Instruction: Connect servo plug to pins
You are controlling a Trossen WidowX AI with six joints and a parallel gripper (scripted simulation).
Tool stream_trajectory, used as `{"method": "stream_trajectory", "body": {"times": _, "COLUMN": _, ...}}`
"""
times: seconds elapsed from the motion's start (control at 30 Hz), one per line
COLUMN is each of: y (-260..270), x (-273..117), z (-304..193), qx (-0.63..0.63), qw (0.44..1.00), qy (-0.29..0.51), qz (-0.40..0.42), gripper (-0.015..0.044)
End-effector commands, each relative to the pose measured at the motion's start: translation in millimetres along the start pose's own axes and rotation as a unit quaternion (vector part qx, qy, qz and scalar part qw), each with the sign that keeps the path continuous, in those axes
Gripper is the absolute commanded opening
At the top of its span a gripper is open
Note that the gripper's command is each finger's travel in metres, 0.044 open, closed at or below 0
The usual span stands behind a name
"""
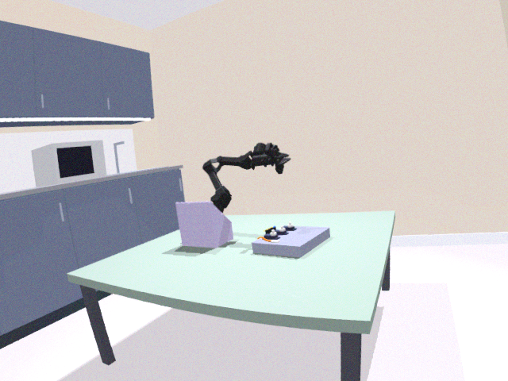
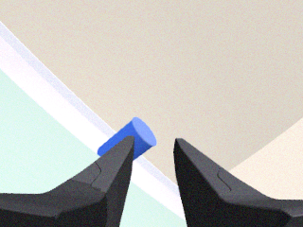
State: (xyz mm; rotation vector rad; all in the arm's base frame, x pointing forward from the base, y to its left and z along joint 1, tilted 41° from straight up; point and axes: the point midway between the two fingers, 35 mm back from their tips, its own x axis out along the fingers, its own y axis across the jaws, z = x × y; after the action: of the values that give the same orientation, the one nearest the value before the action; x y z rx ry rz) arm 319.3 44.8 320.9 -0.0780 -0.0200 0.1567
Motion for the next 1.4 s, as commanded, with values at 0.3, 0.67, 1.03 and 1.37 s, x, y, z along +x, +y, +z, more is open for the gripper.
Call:
{"method": "stream_trajectory", "body": {"times": 0.3, "y": -43.8, "x": 21.2, "z": -28.6, "qx": 0.024, "qw": 0.996, "qy": 0.071, "qz": -0.054, "gripper": 0.0115}}
{"method": "stream_trajectory", "body": {"times": 0.67, "y": -51.1, "x": 70.5, "z": -106.9, "qx": 0.027, "qw": 0.968, "qy": 0.25, "qz": 0.0, "gripper": 0.0115}}
{"method": "stream_trajectory", "body": {"times": 1.03, "y": -56.8, "x": 95.1, "z": -196.5, "qx": 0.065, "qw": 0.908, "qy": 0.41, "qz": 0.064, "gripper": 0.0115}}
{"method": "stream_trajectory", "body": {"times": 1.37, "y": -57.8, "x": 96.0, "z": -278.3, "qx": 0.127, "qw": 0.83, "qy": 0.529, "qz": 0.124, "gripper": 0.0115}}
